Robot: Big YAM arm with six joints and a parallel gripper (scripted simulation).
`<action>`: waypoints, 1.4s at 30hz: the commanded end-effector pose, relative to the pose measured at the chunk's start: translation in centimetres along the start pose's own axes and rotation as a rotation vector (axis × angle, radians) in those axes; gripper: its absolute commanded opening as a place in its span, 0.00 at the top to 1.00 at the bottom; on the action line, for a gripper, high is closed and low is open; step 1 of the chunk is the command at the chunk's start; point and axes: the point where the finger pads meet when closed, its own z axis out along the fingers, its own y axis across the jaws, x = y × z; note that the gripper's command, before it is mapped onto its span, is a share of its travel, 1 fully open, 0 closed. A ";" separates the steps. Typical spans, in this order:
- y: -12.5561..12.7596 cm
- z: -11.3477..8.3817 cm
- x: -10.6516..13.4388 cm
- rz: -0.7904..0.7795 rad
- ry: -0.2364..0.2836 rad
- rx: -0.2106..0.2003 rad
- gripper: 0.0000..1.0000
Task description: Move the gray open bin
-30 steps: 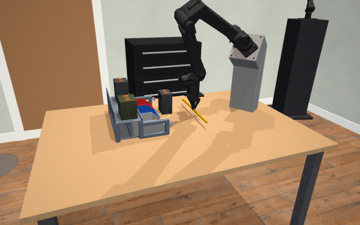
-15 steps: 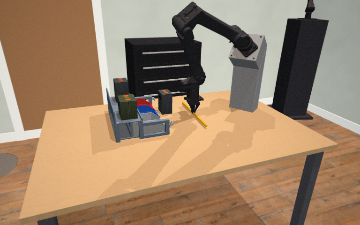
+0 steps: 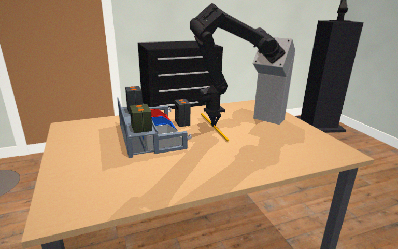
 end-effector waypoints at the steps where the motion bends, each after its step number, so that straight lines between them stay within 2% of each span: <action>1: 0.2 0.0 0.2 -0.004 0.003 -0.012 1.00; 36: 0.2 0.0 0.2 -0.004 0.003 -0.012 1.00; 37: 0.2 0.0 0.2 -0.004 0.003 -0.012 0.57; 42: 0.2 0.0 0.2 -0.004 0.003 -0.012 0.57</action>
